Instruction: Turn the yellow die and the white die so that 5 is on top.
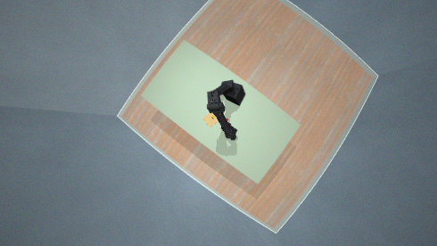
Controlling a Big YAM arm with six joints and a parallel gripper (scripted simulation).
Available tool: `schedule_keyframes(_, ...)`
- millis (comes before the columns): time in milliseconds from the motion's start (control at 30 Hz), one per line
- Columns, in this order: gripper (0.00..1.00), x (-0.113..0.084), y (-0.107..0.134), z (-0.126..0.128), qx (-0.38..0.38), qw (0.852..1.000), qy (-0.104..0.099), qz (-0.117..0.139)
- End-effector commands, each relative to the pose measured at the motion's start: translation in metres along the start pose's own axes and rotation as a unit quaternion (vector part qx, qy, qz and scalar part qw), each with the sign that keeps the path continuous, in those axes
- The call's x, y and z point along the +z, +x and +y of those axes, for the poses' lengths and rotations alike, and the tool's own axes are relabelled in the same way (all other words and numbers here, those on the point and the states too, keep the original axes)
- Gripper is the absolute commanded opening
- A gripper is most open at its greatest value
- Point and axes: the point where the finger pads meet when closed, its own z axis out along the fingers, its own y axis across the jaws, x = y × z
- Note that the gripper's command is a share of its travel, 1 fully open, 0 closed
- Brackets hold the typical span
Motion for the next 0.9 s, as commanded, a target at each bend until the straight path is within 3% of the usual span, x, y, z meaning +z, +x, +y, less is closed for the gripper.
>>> schedule_keyframes(0, 0.38, -0.006, 0.028, -0.02, -0.01, 0.995, 0.009, -0.096)
schedule_keyframes(100, 0.38, -0.006, 0.032, -0.021, -0.016, 0.987, 0.011, -0.16)
schedule_keyframes(133, 0.38, -0.006, 0.032, -0.021, -0.016, 0.987, 0.011, -0.16)
schedule_keyframes(167, 0.38, -0.006, 0.035, -0.023, -0.02, 0.981, 0.018, -0.195)
schedule_keyframes(200, 0.38, -0.006, 0.036, -0.024, -0.021, 0.979, 0.02, -0.204)
schedule_keyframes(233, 0.38, -0.007, 0.038, -0.026, -0.023, 0.972, 0.029, -0.231)
schedule_keyframes(267, 0.38, -0.008, 0.04, -0.027, -0.025, 0.969, 0.034, -0.243)
schedule_keyframes(333, 0.38, -0.008, 0.04, -0.027, -0.025, 0.969, 0.034, -0.243)
schedule_keyframes(400, 0.38, -0.012, 0.047, -0.033, -0.03, 0.952, 0.063, -0.297)
schedule_keyframes(467, 0.38, -0.014, 0.051, -0.036, -0.033, 0.943, 0.082, -0.321)
schedule_keyframes(533, 0.38, -0.015, 0.052, -0.037, -0.033, 0.941, 0.085, -0.325)
schedule_keyframes(567, 1.0, -0.017, 0.054, -0.041, -0.03, 0.941, 0.089, -0.326)
schedule_keyframes(600, 1.0, -0.028, 0.059, -0.057, -0.021, 0.939, 0.103, -0.328)
schedule_keyframes(633, 1.0, -0.029, 0.041, -0.051, -0.042, 0.94, 0.099, -0.324)
schedule_keyframes(700, 1.0, -0.018, 0.034, -0.031, -0.057, 0.942, 0.083, -0.32)
schedule_keyframes(867, 1.0, -0.014, 0.043, -0.041, -0.041, 0.942, 0.082, -0.322)
